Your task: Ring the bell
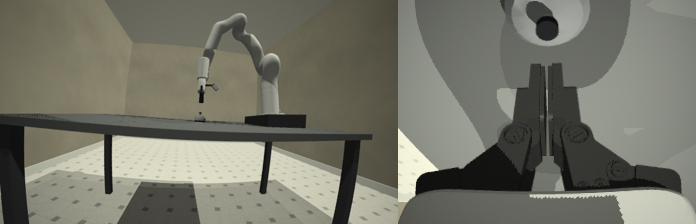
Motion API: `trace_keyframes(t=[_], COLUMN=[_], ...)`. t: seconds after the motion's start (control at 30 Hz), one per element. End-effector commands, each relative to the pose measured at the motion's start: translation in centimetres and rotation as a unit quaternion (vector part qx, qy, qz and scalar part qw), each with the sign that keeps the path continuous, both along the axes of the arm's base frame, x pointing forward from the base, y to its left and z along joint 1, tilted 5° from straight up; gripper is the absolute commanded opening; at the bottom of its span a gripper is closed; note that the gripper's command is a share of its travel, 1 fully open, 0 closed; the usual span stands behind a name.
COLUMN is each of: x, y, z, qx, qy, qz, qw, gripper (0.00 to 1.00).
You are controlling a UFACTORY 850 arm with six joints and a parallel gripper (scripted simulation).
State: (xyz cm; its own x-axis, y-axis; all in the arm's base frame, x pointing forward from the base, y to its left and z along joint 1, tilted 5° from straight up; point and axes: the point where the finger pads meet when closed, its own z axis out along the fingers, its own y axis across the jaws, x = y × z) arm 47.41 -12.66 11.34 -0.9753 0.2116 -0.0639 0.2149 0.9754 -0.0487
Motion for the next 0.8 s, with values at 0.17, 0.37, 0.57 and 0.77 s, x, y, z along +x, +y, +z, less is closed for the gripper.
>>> trace_keyframes(t=[0.17,0.37,0.57,0.77], x=[0.08,0.08,0.09,0.12], y=[-0.02,-0.02,-0.03,-0.05], z=[0.07,0.05,-0.05,-0.47], qx=[0.0,0.0,0.0,0.0], qy=[-0.001,-0.001,-0.001,-0.001], qz=[0.0,0.0,0.0,0.0], qw=[1.0,1.0,1.0,1.0], gripper=[0.0,0.0,0.0,0.0])
